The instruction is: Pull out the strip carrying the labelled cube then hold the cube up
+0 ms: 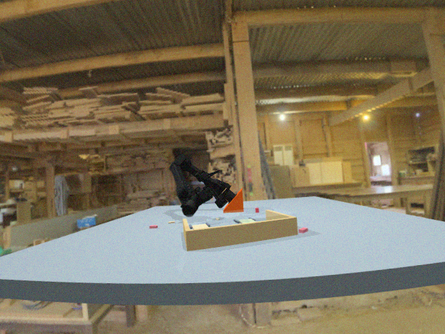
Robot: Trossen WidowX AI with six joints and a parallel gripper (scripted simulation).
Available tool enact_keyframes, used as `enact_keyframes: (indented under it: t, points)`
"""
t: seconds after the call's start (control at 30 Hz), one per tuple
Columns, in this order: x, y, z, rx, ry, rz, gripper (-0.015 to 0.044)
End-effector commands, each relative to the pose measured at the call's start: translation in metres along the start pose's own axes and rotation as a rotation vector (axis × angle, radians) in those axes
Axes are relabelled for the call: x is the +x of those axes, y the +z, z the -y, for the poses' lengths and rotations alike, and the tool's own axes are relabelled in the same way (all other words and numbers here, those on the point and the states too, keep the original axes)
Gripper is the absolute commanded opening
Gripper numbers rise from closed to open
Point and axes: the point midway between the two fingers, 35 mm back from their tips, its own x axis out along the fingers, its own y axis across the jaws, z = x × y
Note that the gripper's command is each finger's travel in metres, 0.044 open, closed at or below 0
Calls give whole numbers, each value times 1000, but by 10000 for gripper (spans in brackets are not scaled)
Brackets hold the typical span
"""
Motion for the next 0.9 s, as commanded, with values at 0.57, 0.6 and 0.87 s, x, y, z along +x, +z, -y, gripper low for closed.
enact_keyframes:
  t: [0.57, 0.6, 0.87]
  points:
    - [57, -19, 70, -886, -1331, -177, 400]
    - [58, -16, 63, -947, -1393, -134, 400]
    - [60, -21, -18, -1294, -1718, 352, 400]
